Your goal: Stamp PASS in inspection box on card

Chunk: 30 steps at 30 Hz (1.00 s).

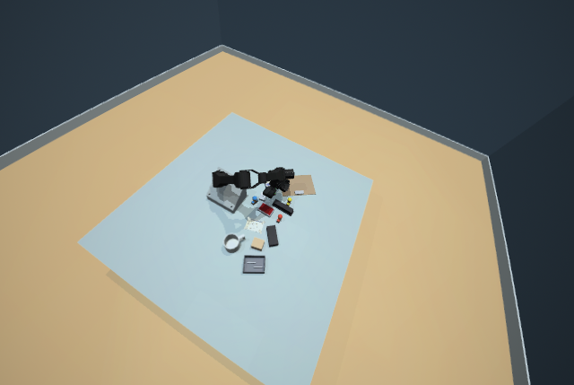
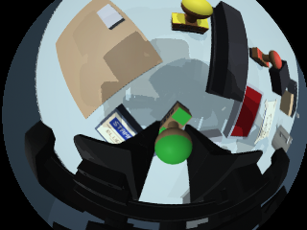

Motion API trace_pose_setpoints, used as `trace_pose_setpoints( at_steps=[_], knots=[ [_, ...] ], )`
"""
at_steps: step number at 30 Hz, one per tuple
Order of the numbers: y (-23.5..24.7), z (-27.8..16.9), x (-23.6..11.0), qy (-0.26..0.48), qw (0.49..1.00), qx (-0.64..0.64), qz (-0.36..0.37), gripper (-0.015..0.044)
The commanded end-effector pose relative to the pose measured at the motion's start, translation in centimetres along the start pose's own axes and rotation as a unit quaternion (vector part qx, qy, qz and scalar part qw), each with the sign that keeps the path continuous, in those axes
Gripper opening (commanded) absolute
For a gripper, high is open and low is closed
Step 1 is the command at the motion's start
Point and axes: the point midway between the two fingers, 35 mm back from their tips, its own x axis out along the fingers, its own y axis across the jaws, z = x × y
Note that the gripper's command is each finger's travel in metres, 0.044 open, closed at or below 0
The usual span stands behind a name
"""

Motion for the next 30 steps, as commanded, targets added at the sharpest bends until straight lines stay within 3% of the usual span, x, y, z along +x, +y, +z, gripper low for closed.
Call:
trace_pose_setpoints(
  at_steps=[1,30],
  knots=[
    [0.1,0.1,-0.3,0.0,1.0,0.003,0.004,0.0],
    [0.2,0.2,-1.7,-0.001,1.0,0.003,0.006,0.0]
  ],
)
